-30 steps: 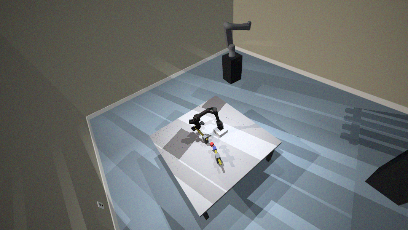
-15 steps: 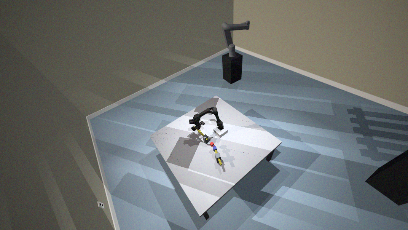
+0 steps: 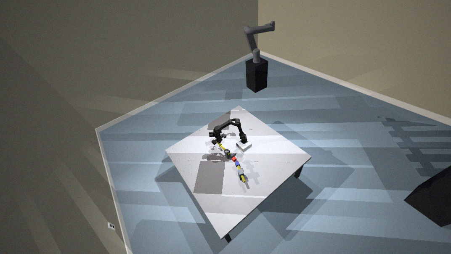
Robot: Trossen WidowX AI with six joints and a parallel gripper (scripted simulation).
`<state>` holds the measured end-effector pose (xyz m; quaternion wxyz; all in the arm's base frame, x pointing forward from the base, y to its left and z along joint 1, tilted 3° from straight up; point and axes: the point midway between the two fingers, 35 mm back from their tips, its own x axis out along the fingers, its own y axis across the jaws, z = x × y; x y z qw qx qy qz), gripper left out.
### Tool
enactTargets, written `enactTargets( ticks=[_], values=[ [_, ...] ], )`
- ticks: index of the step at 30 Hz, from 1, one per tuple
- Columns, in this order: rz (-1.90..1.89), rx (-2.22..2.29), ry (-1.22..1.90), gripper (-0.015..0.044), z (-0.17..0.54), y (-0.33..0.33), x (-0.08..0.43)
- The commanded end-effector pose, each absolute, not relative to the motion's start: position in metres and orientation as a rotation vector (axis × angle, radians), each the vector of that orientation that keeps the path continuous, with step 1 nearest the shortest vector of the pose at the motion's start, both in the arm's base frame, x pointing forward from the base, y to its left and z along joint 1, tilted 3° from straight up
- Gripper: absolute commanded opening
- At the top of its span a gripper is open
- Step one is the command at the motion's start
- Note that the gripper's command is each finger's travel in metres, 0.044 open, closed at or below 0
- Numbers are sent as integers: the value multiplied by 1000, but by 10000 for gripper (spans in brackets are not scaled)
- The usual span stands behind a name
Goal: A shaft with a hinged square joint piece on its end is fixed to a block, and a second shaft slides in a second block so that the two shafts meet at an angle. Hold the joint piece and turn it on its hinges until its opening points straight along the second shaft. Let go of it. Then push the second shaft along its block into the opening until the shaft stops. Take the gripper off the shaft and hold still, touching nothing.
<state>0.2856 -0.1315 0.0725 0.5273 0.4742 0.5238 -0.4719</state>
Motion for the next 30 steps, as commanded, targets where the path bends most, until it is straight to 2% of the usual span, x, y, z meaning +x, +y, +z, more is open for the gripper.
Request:
enactTargets(
  ticks=[1, 15, 30],
  values=[
    [-1128, 1133, 1252, 0, 68, -130, 286],
    [-1136, 1139, 1278, 0, 99, -131, 286],
    [-782, 795, 1443, 394, 127, -133, 290]
  ],
)
